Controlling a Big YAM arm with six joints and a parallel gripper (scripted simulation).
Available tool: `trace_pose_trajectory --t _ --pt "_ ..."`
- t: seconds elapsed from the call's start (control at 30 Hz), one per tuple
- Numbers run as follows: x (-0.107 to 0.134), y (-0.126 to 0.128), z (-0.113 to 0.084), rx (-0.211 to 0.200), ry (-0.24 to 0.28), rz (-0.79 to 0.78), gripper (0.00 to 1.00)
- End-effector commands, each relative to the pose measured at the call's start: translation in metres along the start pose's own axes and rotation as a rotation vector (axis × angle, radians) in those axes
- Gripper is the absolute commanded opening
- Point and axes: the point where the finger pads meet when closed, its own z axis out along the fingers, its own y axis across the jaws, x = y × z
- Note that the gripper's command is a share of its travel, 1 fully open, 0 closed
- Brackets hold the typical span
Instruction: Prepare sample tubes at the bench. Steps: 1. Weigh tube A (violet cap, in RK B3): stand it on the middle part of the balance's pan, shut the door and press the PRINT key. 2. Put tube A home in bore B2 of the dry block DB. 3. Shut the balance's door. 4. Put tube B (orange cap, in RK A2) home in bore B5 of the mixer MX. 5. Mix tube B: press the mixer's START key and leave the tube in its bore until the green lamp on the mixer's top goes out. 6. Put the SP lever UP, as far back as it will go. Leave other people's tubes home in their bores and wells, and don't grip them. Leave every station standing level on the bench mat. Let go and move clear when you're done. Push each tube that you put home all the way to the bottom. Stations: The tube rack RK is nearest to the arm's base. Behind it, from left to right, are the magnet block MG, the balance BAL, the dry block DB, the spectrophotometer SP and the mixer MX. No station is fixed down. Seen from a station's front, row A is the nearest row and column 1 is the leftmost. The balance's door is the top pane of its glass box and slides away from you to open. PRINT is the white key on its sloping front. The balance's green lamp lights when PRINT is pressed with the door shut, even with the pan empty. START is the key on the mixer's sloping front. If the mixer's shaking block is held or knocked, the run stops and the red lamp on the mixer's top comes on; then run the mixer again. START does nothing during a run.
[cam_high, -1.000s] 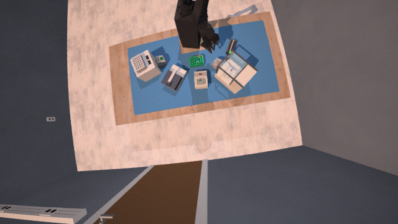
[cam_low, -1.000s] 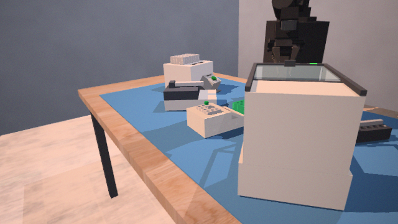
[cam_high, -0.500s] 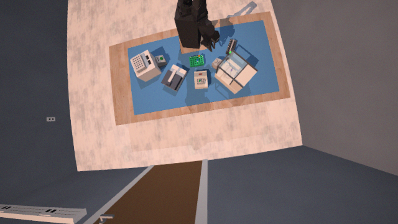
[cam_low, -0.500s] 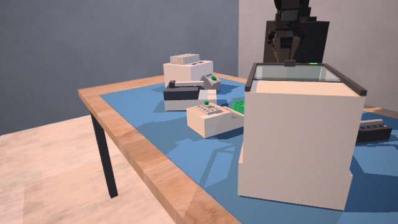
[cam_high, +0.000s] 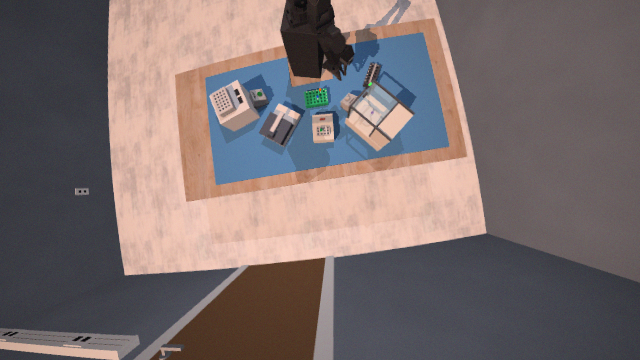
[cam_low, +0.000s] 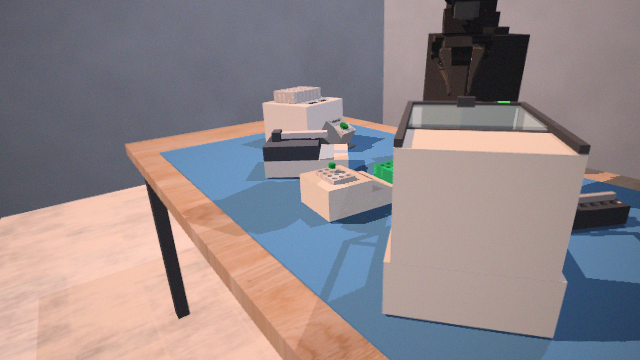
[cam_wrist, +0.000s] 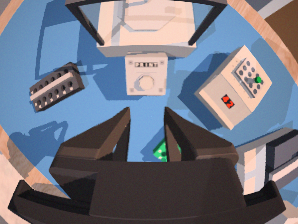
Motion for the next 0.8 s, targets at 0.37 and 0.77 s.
trace_pose_trajectory --t 0.37,0.77 --pt "-0.005 -0.002 -0.020 0.001 0.015 0.000 0.30" --pt "-0.033 -0.007 -0.032 0.008 -0.014 -0.006 0.30"
